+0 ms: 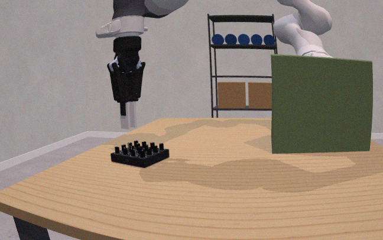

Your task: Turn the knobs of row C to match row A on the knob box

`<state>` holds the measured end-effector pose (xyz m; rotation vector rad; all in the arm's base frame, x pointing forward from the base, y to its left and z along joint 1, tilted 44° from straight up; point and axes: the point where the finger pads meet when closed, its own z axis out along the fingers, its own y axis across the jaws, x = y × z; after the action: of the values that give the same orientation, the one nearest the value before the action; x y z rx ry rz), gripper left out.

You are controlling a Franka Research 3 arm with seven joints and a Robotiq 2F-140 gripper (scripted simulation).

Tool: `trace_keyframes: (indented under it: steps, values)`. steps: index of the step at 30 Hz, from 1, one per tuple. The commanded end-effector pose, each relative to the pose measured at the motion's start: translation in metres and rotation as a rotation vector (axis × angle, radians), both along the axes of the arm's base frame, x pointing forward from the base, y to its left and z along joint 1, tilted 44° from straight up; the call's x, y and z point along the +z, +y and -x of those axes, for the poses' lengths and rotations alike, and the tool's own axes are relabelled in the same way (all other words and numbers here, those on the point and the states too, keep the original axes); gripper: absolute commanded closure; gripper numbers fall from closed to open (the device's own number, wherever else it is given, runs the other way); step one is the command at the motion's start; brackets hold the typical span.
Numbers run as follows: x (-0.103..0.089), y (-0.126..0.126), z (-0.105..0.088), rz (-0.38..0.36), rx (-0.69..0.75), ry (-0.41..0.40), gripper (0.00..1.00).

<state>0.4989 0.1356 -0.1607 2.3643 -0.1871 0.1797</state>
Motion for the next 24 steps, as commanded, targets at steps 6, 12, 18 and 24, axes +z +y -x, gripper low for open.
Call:
trace_keyframes:
  steps: [6, 12, 18, 24]
  values:
    - [-0.01, -0.008, -0.001, -0.005, -0.003, -0.004, 0.88]
    - [-0.014, -0.012, -0.001, -0.005, -0.003, -0.004, 0.88]
    - [-0.019, -0.016, -0.002, -0.005, -0.003, -0.004, 0.88]
    - [-0.022, -0.019, -0.002, -0.005, -0.003, -0.004, 0.88]
